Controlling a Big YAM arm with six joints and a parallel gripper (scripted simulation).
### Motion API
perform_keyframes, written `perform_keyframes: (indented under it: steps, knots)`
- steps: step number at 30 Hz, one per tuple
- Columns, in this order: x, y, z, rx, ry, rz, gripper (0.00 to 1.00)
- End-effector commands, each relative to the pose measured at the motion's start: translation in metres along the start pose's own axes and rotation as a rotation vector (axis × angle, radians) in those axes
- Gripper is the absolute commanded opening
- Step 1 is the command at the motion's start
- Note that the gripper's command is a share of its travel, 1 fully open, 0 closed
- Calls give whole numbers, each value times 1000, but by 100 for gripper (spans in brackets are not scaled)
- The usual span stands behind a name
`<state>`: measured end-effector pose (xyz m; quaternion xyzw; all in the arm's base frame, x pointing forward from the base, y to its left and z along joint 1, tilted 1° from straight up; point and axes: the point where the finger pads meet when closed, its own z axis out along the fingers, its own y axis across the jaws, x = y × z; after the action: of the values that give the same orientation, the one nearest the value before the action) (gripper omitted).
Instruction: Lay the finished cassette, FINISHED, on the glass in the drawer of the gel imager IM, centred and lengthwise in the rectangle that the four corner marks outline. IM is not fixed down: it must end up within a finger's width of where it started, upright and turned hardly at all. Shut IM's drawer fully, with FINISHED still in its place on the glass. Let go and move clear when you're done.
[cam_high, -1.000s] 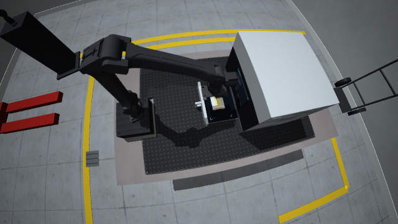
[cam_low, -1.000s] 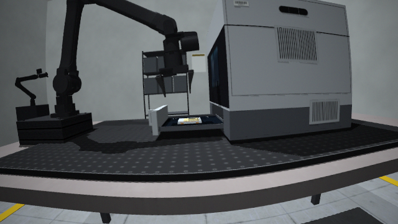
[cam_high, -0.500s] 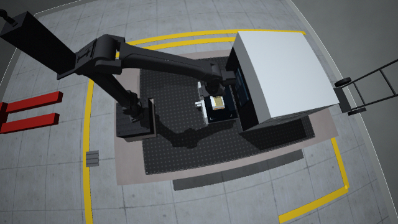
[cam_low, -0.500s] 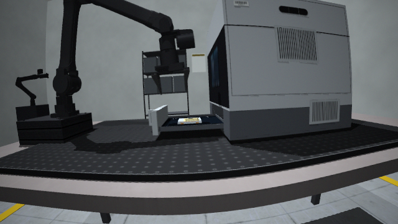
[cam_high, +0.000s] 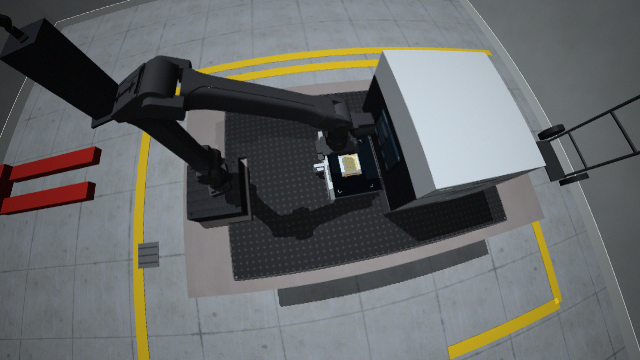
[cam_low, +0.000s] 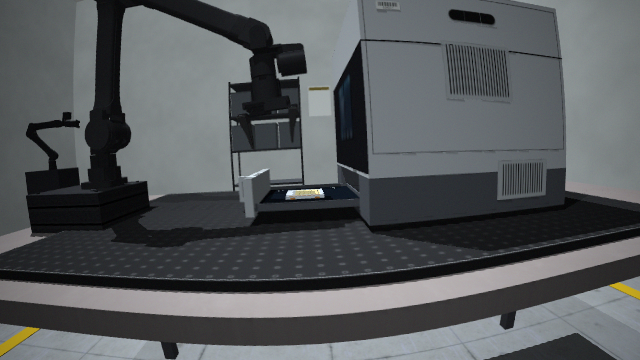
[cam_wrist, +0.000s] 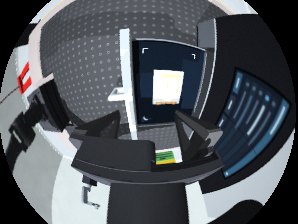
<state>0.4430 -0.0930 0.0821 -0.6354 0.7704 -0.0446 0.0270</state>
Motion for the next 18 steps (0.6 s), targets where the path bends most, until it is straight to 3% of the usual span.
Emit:
perform_keyframes:
  steps: [1,13,14,16,18]
  knots:
    - [0,4,-12,9,-4,-6,92]
    - [0,15,-19,9,-4,-6,92]
    - [0,2,-28,35,-4,-5,92]
    - [0,18,-21,9,-4,-6,92]
    - [0,21,-23,8,-4,-6,92]
